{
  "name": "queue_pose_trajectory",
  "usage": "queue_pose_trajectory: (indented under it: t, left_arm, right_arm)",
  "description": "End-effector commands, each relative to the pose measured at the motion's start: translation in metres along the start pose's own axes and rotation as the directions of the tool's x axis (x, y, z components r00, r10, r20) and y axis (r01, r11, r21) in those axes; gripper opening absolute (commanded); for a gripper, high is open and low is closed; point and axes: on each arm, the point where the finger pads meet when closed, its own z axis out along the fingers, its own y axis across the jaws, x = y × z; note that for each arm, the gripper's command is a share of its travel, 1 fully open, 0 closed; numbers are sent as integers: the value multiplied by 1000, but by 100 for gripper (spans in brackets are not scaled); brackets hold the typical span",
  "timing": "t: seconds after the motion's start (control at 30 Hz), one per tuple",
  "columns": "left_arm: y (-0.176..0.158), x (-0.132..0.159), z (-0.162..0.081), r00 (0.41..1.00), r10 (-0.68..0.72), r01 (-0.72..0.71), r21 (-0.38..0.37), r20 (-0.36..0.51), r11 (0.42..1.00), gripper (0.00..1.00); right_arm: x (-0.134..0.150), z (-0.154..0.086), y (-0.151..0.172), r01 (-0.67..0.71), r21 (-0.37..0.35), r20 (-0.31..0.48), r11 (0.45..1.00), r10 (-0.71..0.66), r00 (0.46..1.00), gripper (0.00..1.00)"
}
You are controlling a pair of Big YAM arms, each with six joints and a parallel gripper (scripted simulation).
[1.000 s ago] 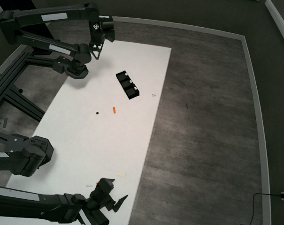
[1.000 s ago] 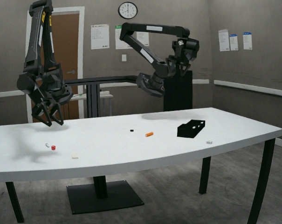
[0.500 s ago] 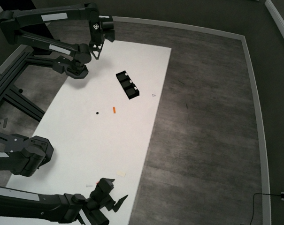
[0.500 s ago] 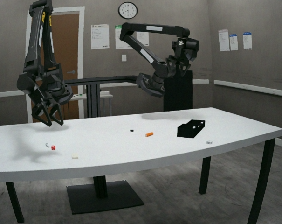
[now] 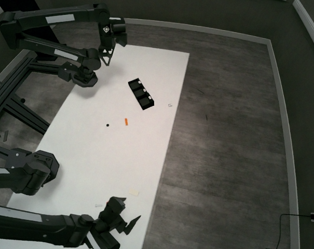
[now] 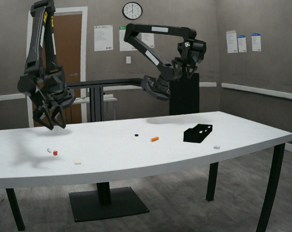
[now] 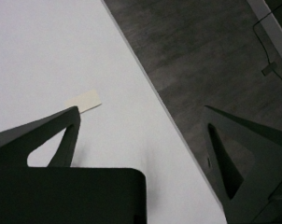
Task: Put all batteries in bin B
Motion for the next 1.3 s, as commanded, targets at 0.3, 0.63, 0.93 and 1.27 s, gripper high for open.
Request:
queue_pose_trajectory:
  t: [0.3, 0.63, 0.93, 1.27]
  left_arm:
    - [0, -10, -22, 999, 5, -5, -12, 42, 1000, 100]
    - [0, -10, -22, 999, 5, -5, -12, 42, 1000, 100]
    - [0, -10, -22, 999, 5, -5, -12, 42, 1000, 100]
    - [0, -10, -22, 999, 5, -5, -12, 42, 1000, 100]
  right_arm:
    - [-70, -42, -29, -45, 19, 11, 999, 45, 999, 100]
    - [-87, -12, 10, -237, -105, -35, 966, 234, 972, 100]
    - [-109, 14, 55, -411, -203, -141, 889, 389, 910, 100]
    - [-137, 36, 127, -624, -244, -349, 742, 533, 771, 100]
